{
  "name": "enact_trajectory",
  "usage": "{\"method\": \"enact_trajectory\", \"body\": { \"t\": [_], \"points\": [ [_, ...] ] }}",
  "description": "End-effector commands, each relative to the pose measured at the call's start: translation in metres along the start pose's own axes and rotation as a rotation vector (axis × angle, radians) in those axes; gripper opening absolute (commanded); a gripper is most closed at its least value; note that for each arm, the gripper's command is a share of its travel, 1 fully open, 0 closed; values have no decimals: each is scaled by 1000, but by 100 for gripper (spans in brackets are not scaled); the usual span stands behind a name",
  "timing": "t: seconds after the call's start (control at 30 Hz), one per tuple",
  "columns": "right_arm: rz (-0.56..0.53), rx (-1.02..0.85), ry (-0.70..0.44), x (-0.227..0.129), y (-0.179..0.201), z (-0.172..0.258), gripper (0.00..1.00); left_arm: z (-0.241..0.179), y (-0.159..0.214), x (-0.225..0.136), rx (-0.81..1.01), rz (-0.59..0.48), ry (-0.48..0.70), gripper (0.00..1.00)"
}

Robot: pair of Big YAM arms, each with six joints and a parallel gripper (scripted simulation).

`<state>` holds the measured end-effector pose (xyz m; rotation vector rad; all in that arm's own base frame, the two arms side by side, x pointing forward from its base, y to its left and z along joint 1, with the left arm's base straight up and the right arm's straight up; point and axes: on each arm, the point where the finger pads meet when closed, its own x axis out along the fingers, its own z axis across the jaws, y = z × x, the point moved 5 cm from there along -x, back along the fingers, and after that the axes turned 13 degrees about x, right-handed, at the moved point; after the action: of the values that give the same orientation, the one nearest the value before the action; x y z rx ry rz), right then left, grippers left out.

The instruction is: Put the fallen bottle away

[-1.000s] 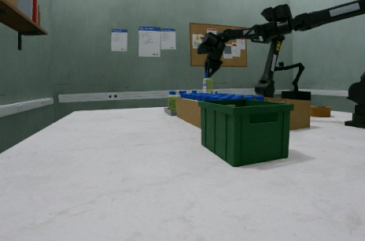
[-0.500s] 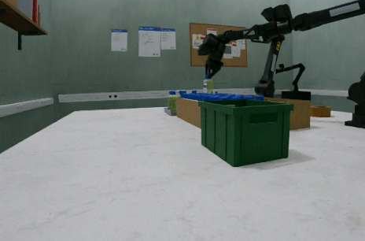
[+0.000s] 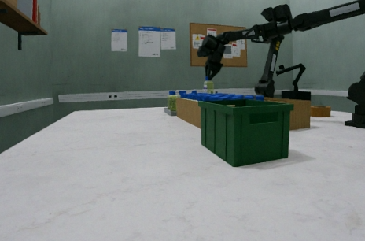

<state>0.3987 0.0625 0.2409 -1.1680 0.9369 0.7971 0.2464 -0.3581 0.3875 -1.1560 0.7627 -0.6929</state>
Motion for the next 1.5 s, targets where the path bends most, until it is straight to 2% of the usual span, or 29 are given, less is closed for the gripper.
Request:
{"method": "enact_trajectory", "body": {
  "t": [0.0,0.17,0.47,0.63,0.8,1.1,1.47],
  "points": [
    [-100,14,-33,-22,-22,1,22,3,-17,1,2,-33,-4,100],
    [-79,2,-32,-6,-3,1,22,3,-17,1,2,-33,-4,100],
    [-73,-6,-38,13,-7,9,22,3,-17,1,2,-33,-4,100],
    [-46,-2,-19,32,9,-6,22,3,-17,1,2,-33,-4,100],
    [-64,2,-24,39,0,-6,22,3,-17,1,2,-33,-4,100],
    [-64,-11,-29,58,17,0,22,3,-17,1,2,-33,-4,100],
    [-77,-5,-22,76,18,-10,22,3,-17,1,2,-33,-4,100]
  ]
}}
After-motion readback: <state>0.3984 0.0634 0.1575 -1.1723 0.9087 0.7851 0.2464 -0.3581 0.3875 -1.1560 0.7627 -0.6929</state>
